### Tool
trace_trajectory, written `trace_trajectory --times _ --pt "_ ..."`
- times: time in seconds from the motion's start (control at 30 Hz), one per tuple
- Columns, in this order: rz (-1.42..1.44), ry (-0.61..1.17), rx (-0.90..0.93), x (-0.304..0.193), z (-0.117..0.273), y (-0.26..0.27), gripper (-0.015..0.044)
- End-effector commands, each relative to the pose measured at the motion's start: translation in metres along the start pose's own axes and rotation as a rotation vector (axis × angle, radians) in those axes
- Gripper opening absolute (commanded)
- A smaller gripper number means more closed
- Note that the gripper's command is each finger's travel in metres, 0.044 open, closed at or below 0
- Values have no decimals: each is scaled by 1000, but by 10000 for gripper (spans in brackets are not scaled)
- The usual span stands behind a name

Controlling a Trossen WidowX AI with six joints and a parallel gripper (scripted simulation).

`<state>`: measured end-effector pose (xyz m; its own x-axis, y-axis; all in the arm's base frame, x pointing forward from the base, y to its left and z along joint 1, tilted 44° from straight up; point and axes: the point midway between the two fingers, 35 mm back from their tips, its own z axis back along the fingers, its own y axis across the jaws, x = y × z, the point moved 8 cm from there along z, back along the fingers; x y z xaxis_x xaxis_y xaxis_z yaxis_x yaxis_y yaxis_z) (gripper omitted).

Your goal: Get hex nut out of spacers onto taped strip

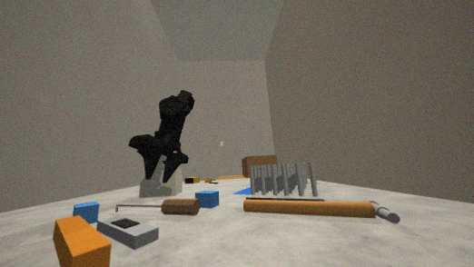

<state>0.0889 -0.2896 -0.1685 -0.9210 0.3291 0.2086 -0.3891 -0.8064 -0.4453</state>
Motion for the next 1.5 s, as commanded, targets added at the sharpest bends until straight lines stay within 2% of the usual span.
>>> trace_trajectory --times 0.0,1.47 --pt "-7 4 -4 0 0 -1 280" --pt "-6 5 -5 -2 -61 -17 280"
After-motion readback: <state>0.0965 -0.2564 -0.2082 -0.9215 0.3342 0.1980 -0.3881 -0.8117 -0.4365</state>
